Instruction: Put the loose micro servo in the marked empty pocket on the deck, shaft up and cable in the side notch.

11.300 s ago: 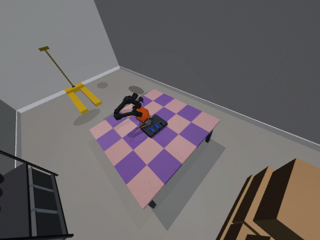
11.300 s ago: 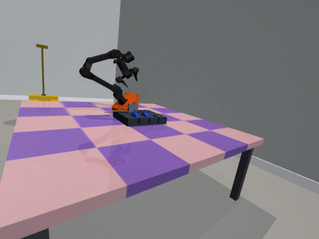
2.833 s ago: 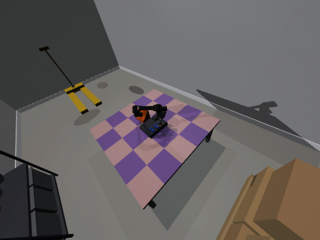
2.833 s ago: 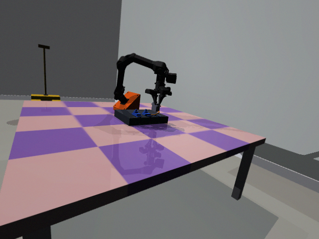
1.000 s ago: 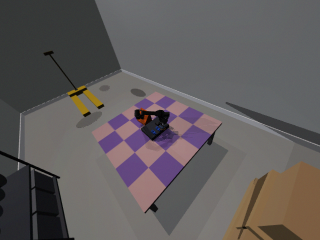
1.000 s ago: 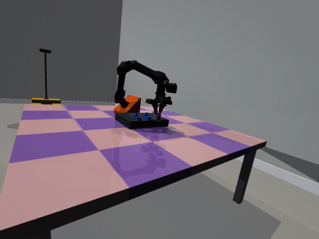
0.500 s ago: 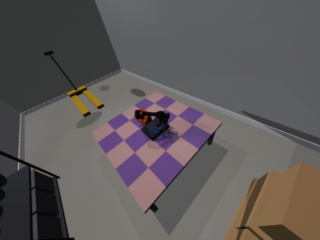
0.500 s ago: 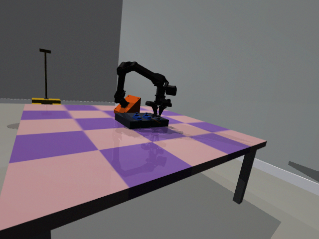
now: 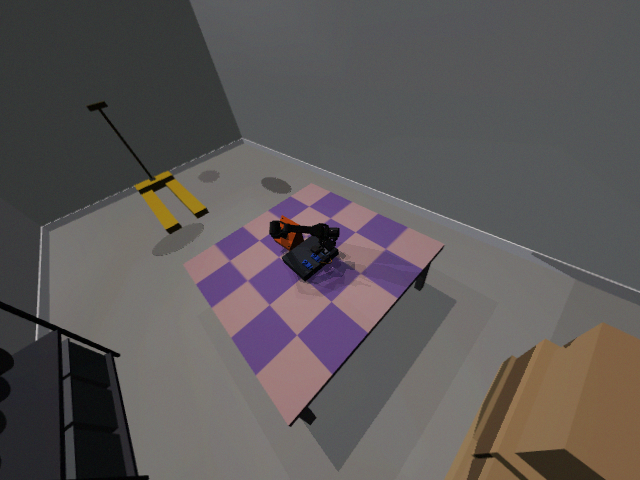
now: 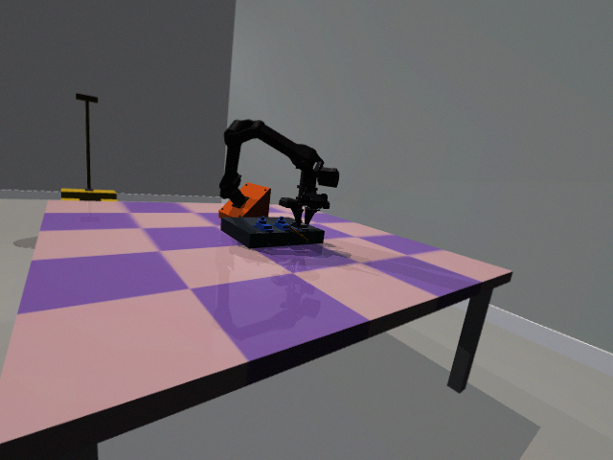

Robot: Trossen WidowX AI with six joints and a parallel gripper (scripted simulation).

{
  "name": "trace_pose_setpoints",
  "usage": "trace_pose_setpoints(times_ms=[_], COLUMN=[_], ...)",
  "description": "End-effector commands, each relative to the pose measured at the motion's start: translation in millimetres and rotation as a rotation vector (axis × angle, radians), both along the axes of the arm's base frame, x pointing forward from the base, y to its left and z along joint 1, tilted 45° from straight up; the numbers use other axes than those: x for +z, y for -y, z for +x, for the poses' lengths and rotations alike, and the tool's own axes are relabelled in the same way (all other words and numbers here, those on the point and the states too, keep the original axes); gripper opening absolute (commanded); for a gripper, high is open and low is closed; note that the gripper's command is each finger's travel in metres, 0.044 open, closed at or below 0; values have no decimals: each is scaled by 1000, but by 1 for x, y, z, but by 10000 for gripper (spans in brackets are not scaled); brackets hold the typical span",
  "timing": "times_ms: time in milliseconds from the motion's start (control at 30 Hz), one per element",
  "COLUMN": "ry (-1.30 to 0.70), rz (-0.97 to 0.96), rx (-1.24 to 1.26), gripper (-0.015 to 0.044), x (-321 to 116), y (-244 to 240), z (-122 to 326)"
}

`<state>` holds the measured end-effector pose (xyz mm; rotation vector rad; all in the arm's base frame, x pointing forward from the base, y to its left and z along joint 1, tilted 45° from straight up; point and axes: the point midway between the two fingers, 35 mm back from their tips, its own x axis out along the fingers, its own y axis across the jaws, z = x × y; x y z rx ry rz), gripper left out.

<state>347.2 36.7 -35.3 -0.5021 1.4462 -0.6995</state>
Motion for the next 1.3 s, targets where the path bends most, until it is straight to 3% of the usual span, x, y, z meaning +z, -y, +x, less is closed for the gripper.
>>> trace_pose_setpoints(times_ms=[0,67,400,533,733,1267], ry=[-1,-1,-1,-2,-7,-7], rz=[-2,-2,-1,6,5,8], rx=[4,4,4,12,6,28], gripper=[157,187,187,292,440,440], x=[0,0,26,31,58,97], y=[0,0,-23,-39,-78,-118], z=[0,0,-2,-22,-98,-108])
